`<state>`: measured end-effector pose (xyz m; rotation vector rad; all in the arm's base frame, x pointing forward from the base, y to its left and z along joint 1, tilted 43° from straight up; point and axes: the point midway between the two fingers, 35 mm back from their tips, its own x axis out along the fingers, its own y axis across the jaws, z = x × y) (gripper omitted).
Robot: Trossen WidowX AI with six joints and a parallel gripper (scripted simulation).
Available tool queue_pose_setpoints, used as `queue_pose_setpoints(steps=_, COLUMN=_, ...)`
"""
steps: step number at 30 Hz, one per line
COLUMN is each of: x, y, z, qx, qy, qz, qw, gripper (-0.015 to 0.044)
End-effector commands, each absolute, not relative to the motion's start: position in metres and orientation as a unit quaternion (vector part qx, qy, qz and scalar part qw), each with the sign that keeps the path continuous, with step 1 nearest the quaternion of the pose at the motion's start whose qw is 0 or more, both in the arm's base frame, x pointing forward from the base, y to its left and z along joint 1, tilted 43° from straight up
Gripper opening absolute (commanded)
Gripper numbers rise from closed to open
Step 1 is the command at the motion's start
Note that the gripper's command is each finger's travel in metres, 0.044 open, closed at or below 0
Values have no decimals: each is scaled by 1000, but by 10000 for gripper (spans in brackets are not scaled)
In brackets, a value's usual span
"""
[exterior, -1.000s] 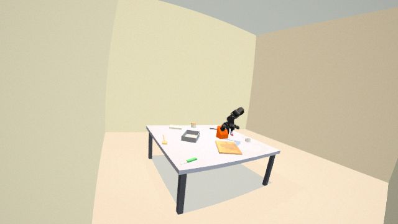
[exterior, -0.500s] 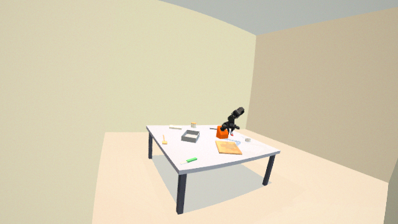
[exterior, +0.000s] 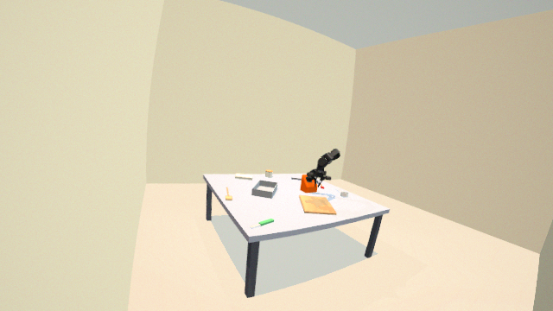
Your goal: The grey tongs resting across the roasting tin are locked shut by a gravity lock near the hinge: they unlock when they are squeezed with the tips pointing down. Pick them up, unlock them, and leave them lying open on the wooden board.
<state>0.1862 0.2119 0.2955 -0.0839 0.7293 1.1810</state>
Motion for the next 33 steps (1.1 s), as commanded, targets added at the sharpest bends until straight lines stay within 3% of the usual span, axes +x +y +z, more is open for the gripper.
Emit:
queue_pose_setpoints(steps=1, x=188, y=210, z=300, qx=-17, qy=307, qz=539, qw=784, gripper=-150)
queue_pose_setpoints(steps=33, x=184, y=187, z=310, qx=151, qy=94, qz=521, qw=835, gripper=-150)
